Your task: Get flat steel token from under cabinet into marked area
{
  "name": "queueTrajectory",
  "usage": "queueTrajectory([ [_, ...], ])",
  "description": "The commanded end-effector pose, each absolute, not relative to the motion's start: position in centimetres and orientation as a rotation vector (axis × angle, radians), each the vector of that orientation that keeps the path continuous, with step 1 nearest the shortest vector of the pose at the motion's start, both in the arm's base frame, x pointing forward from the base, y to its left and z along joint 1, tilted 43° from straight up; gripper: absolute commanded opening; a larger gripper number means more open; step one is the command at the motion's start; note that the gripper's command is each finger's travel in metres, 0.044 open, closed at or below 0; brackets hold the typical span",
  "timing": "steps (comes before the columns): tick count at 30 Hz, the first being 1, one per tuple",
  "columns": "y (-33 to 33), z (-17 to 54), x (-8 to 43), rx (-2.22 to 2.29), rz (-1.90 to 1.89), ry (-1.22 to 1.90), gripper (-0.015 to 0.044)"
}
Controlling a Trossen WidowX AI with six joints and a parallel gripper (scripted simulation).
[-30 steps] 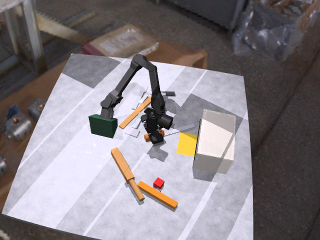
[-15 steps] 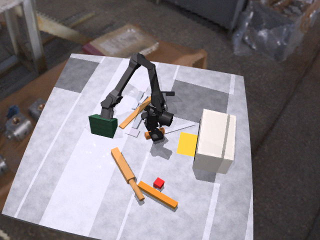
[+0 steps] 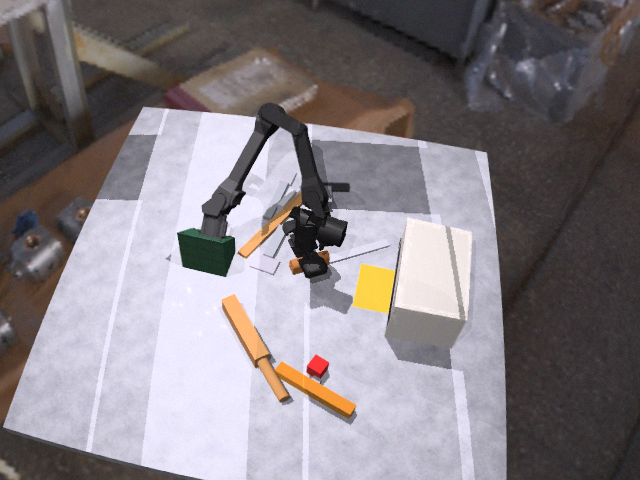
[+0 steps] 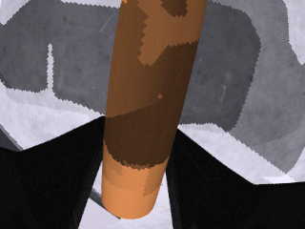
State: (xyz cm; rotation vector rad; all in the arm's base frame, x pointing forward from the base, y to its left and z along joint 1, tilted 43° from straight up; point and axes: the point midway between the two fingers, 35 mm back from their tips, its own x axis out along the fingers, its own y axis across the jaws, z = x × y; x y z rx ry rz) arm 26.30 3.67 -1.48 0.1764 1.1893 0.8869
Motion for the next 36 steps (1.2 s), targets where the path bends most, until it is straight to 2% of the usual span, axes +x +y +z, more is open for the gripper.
queueTrajectory([
  [1, 4.0, -1.0, 26.3, 0.178, 0.884, 1.185, 0.0],
  [36, 6.9, 1.6, 25.9, 0.179, 0.885, 1.185, 0.0],
])
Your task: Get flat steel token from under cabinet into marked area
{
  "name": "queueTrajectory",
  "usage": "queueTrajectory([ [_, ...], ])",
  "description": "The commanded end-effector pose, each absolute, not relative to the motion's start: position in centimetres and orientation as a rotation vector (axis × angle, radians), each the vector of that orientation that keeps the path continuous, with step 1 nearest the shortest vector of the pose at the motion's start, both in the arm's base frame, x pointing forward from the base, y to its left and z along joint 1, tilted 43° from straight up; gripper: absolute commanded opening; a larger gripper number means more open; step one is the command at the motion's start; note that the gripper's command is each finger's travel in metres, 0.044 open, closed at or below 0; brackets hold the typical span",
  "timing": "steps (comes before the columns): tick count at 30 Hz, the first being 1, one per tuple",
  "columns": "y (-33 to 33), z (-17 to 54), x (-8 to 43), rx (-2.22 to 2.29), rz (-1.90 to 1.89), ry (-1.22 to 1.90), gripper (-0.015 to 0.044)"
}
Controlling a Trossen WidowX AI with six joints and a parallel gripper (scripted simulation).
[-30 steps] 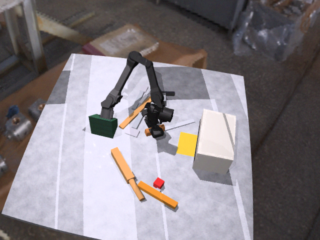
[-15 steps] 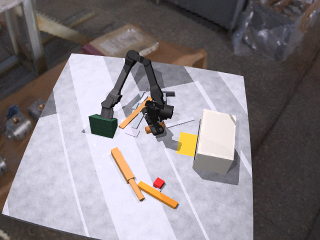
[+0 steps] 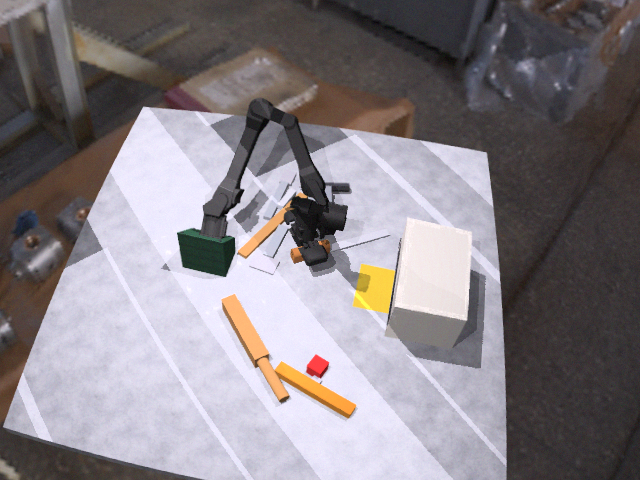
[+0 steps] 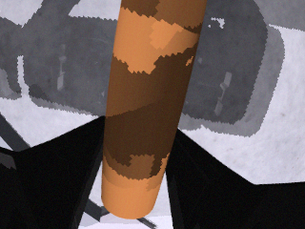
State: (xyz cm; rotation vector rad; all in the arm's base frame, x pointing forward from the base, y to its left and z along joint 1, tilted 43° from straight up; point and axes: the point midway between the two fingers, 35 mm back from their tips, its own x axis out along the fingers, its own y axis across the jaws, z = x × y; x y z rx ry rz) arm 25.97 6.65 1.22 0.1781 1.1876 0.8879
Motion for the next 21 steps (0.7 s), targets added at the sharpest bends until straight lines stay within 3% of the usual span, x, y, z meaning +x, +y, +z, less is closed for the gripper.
queueTrajectory([
  [1, 7.0, 1.7, 25.9, 0.179, 0.885, 1.185, 0.0],
  [21, 8.8, 3.4, 25.7, 0.18, 0.886, 1.184, 0.0],
])
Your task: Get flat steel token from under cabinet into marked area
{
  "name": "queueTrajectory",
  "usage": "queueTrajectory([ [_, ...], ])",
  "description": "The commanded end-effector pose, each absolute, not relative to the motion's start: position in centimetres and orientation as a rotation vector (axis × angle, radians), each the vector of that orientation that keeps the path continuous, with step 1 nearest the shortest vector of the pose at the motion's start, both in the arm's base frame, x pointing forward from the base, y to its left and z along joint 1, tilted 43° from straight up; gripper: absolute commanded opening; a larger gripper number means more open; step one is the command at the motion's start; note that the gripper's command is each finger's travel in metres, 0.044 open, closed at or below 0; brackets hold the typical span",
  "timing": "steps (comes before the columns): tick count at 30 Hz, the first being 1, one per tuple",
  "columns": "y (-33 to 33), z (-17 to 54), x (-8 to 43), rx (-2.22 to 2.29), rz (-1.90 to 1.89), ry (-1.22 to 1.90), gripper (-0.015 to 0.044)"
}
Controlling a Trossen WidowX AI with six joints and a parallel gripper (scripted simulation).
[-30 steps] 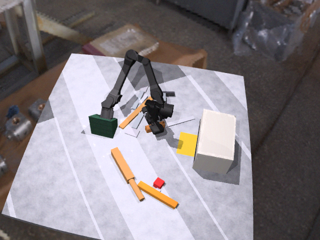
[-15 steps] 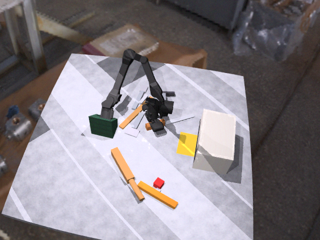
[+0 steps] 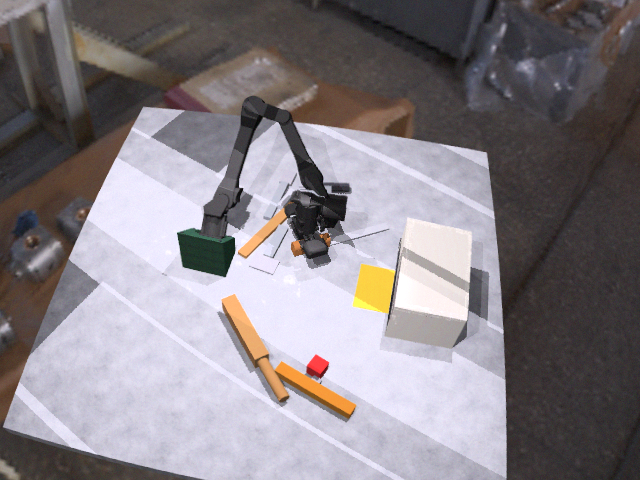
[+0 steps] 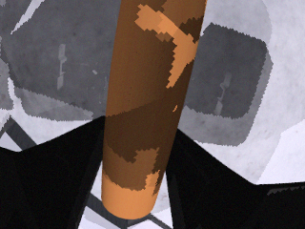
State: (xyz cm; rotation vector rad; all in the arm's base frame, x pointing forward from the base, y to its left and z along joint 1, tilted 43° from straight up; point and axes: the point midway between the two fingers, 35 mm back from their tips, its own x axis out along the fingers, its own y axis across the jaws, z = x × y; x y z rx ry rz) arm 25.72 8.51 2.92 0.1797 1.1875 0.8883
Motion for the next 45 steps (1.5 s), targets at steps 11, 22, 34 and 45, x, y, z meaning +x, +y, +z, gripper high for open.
queueTrajectory([
  [11, 9.8, 4.3, 25.5, 0.181, 0.886, 1.183, 0.0],
  [22, 10.8, 5.2, 25.4, 0.182, 0.887, 1.183, 0.0],
  [34, 11.9, 6.3, 25.2, 0.182, 0.887, 1.183, 0.0],
  [45, 12.9, 7.2, 25.0, 0.183, 0.888, 1.182, 0.0],
])
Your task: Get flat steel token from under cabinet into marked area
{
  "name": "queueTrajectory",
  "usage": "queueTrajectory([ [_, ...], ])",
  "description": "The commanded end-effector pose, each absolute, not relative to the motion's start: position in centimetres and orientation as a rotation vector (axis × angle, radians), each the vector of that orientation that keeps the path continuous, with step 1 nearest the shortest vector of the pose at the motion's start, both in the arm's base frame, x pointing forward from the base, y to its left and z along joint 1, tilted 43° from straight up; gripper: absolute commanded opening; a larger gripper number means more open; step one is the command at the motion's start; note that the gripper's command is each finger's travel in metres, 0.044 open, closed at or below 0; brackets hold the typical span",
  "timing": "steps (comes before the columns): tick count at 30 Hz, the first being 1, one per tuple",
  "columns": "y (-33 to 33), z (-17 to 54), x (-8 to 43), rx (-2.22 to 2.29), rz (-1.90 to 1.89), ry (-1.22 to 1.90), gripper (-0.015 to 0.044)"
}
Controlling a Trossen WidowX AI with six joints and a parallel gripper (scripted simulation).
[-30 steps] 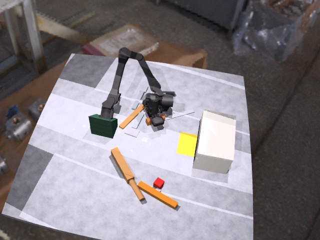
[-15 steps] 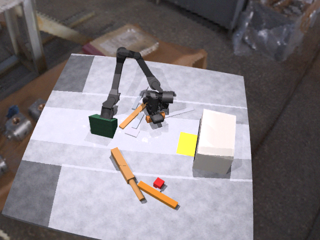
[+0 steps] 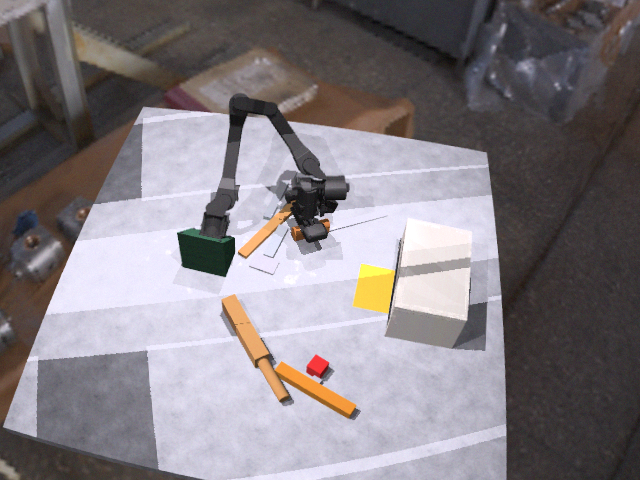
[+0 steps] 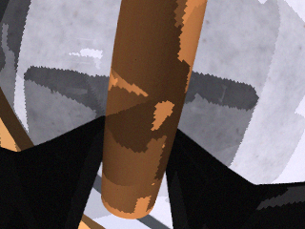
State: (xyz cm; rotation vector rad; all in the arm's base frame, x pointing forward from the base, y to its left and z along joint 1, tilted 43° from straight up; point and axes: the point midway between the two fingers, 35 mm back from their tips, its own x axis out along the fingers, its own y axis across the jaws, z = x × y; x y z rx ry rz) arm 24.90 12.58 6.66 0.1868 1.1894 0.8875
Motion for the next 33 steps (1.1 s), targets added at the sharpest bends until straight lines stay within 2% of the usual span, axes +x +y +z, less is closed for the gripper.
queueTrajectory([
  [1, 13.0, 7.3, 24.9, 0.183, 0.888, 1.182, 0.0],
  [33, 15.4, 9.6, 24.5, 0.206, 0.875, 1.192, 0.0],
])
